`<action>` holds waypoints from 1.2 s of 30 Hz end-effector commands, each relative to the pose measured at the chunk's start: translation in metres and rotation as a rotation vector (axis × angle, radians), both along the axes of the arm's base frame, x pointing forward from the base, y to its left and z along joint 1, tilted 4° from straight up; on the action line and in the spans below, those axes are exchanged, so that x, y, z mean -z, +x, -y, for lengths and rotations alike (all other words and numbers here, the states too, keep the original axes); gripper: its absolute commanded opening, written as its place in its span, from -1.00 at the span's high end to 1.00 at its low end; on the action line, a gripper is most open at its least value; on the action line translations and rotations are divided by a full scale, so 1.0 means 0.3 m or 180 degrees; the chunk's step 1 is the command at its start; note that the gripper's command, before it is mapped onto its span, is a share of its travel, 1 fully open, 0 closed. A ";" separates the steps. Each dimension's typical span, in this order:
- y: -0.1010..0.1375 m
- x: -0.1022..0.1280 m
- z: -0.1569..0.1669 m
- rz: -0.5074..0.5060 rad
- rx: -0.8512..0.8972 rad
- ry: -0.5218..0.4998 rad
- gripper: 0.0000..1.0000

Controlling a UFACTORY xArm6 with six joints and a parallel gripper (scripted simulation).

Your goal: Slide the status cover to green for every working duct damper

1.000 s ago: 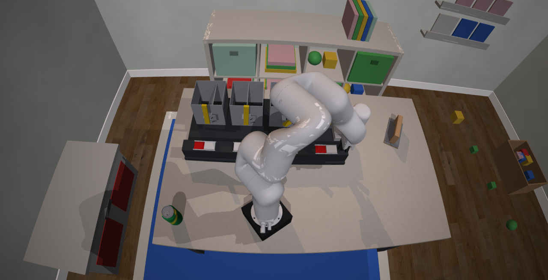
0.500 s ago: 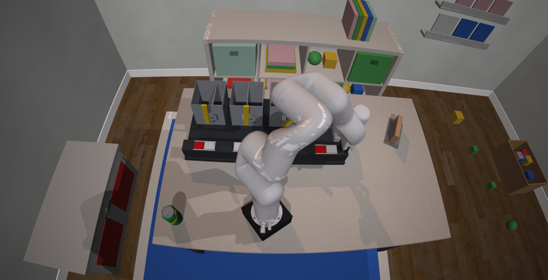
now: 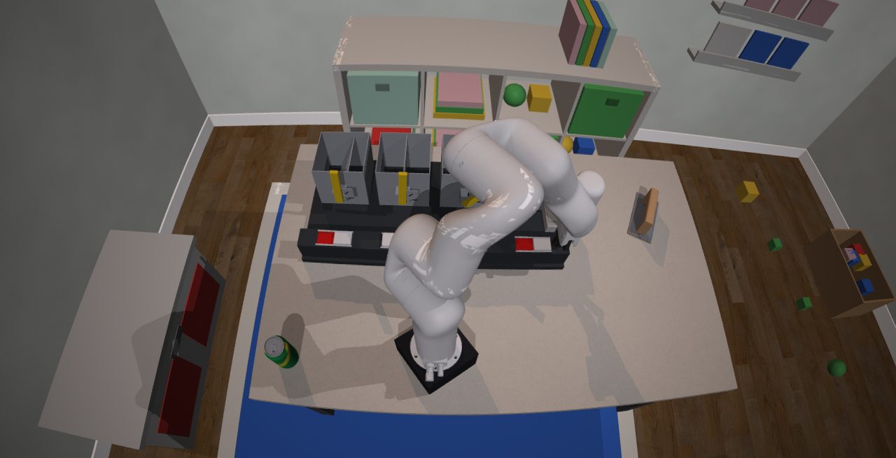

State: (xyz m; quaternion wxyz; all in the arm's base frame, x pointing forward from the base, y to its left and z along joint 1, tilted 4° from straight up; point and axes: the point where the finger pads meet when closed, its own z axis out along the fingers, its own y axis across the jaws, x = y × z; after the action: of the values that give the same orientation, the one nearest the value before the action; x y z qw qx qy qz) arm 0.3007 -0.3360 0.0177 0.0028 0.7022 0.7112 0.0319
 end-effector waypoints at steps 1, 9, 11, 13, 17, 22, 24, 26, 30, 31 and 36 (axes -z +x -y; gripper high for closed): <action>0.003 -0.005 0.004 0.0009 0.0000 -0.0010 1.00; 0.003 -0.005 0.003 0.0009 0.0000 -0.0010 1.00; 0.003 -0.005 0.003 0.0009 0.0000 -0.0010 1.00; 0.003 -0.005 0.002 0.0009 0.0000 -0.0010 1.00; 0.003 -0.005 0.000 0.0009 0.0000 -0.0010 1.00; 0.003 -0.005 -0.002 0.0009 0.0000 -0.0010 1.00; 0.003 -0.005 -0.002 0.0009 0.0000 -0.0010 1.00; 0.003 -0.005 -0.004 0.0009 0.0000 -0.0010 1.00; 0.003 -0.005 -0.007 0.0009 0.0000 -0.0010 1.00; 0.003 -0.005 -0.008 0.0009 0.0000 -0.0010 1.00; 0.003 -0.006 -0.012 0.0009 0.0000 -0.0010 1.00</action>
State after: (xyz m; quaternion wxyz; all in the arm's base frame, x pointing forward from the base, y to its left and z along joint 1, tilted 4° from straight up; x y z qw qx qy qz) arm 0.3006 -0.3323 0.0179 0.0028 0.7022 0.7112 0.0319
